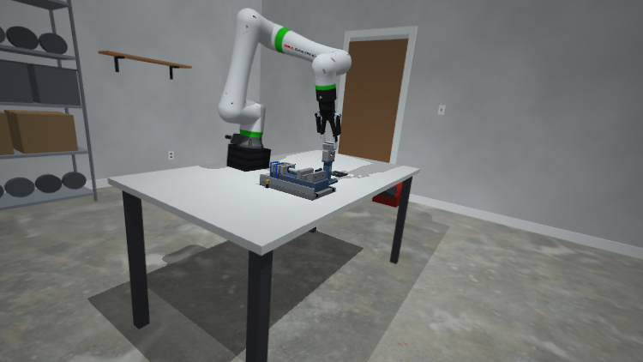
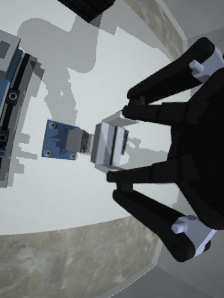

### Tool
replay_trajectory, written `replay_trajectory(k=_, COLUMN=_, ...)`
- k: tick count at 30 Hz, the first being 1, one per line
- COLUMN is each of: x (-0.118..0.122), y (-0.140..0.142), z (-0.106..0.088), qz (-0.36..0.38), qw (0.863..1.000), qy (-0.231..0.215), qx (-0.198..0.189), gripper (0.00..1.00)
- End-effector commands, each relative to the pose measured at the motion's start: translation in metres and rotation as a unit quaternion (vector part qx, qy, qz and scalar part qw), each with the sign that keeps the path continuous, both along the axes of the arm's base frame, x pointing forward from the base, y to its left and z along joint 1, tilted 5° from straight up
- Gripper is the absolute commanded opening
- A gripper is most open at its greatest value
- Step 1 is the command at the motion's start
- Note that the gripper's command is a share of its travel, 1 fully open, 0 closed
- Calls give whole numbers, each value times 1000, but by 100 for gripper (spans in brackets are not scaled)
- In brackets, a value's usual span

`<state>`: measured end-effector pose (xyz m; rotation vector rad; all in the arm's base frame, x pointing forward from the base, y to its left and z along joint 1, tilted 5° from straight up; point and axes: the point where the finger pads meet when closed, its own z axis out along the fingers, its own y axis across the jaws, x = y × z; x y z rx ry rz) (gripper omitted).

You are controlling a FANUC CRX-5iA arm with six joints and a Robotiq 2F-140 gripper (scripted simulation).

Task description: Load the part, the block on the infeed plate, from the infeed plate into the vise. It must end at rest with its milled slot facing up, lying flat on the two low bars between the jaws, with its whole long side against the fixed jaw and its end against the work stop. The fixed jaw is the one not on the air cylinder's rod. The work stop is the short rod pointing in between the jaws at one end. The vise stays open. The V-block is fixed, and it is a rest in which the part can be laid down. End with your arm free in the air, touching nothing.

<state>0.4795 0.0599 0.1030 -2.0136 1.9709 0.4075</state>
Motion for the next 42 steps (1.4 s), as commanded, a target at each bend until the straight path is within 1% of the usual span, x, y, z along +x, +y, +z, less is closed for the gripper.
replay_trajectory(k=1, x=0, y=1, z=0, qz=-1, qw=1000, qy=0, qx=-16, gripper=0)
replay_trajectory(k=2, x=0, y=1, z=0, qz=-1, qw=1000, qy=0, qx=-16, gripper=0)
replay_trajectory(k=17, x=0, y=4, z=1, qz=-2, qw=996, qy=-1, qx=-90, gripper=0)
replay_trajectory(k=19, x=0, y=4, z=1, qz=-2, qw=996, qy=-1, qx=-90, gripper=0)
replay_trajectory(k=33, x=0, y=7, z=2, qz=-2, qw=991, qy=-2, qx=-136, gripper=0)
replay_trajectory(k=42, x=0, y=7, z=2, qz=-2, qw=989, qy=-2, qx=-150, gripper=0)
